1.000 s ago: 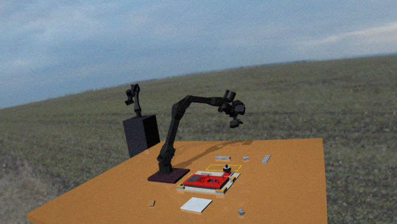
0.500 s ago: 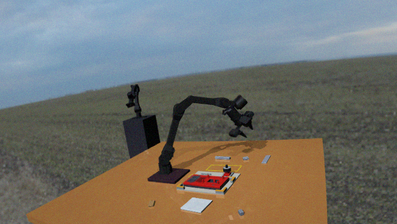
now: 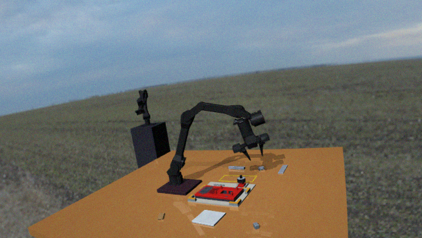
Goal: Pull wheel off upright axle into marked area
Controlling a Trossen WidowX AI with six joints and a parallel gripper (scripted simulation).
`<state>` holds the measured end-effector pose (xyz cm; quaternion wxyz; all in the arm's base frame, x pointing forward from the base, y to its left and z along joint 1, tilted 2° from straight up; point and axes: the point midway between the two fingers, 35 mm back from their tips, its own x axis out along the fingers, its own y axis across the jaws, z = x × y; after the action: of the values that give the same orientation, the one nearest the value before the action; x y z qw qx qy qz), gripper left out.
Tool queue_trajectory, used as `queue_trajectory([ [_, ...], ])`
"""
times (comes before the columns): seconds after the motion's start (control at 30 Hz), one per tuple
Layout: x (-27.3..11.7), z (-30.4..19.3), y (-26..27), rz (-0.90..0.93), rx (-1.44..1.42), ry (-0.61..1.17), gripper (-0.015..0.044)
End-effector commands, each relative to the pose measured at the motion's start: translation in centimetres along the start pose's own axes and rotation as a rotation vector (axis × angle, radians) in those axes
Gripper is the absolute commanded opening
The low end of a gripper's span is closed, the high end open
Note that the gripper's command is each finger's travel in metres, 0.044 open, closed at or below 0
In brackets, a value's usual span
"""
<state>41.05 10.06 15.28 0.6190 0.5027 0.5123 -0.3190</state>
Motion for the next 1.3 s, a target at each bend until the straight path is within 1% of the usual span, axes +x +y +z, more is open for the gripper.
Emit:
queue_trajectory([
  [0.0,-0.6,3.5,-2.8,-0.092,0.131,-0.036,0.03],
  [0.13,-1.3,6.5,-5.8,-0.184,0.269,-0.063,0.03],
  [0.27,-1.9,8.1,-7.5,-0.237,0.37,-0.074,0.03],
  [0.57,-1.8,7.9,-7.8,-0.241,0.377,-0.075,0.03],
  [0.7,-0.8,8.0,-7.9,-0.241,0.377,-0.075,0.03],
  [1.1,5.0,7.9,-9.5,-0.241,0.377,-0.075,0.03],
  [1.27,5.3,7.9,-9.6,-0.241,0.377,-0.075,0.03],
])
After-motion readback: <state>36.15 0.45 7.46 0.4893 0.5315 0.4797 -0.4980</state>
